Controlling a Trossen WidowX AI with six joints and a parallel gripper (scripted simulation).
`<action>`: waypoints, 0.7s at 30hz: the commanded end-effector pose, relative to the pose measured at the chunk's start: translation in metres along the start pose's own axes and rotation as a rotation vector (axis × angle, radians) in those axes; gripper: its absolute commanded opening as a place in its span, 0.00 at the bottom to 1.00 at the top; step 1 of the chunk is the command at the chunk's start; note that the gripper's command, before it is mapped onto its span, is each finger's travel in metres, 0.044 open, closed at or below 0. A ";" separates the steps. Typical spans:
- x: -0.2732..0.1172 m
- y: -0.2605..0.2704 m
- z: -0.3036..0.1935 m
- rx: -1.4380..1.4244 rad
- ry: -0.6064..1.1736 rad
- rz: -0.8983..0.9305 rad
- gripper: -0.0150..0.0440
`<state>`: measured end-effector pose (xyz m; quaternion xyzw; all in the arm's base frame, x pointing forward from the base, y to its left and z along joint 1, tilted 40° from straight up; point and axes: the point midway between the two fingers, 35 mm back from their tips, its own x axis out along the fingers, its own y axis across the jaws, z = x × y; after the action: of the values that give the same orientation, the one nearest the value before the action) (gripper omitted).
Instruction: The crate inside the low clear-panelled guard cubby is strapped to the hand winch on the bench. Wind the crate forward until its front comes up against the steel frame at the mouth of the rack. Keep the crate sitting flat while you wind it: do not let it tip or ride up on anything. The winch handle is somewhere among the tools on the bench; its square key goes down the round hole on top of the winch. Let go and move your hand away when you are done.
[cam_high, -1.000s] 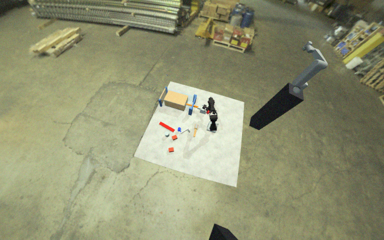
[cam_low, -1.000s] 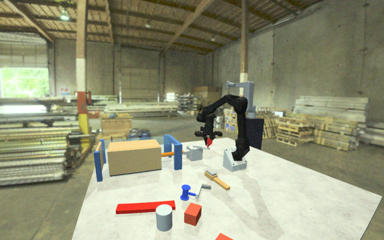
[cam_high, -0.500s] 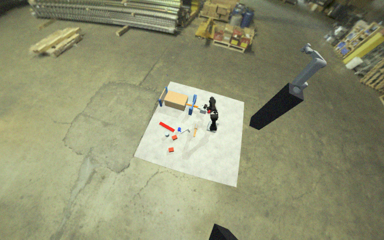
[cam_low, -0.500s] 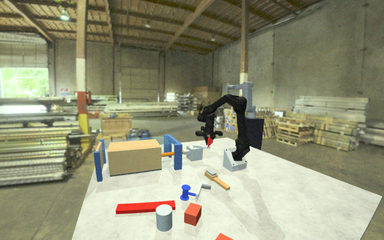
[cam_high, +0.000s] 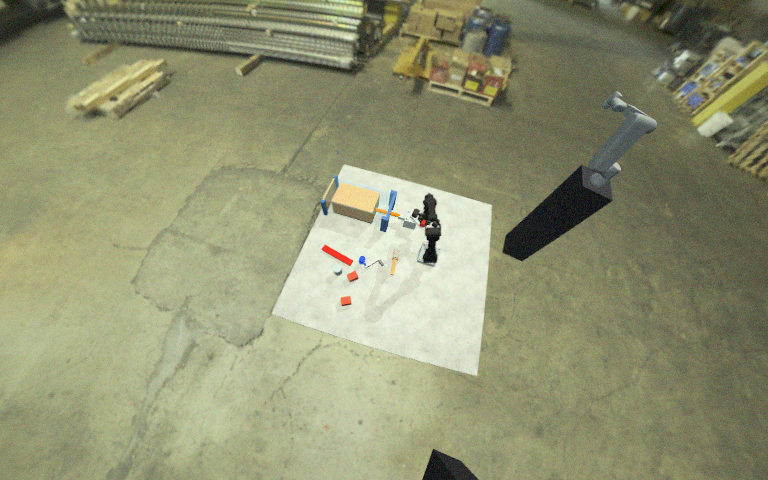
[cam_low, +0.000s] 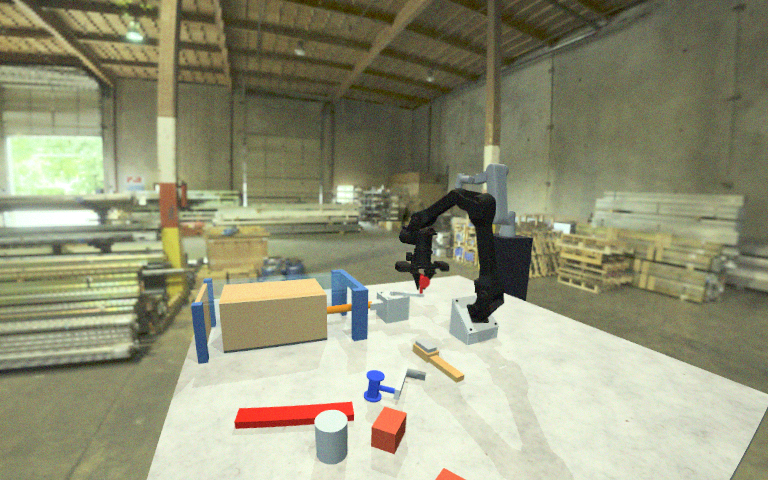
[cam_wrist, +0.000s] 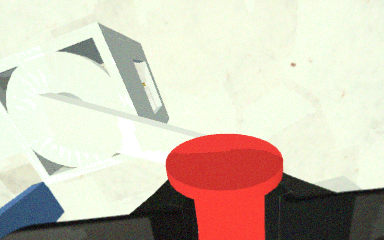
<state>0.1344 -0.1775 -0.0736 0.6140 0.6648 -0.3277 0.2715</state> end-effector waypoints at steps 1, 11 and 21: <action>0.001 -0.004 0.015 0.003 -0.022 -0.014 0.25; 0.001 -0.005 0.025 0.003 -0.023 -0.014 0.25; 0.000 -0.006 0.036 0.003 -0.024 -0.014 0.25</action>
<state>0.1271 -0.1963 -0.0875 0.6102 0.6671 -0.3322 0.2688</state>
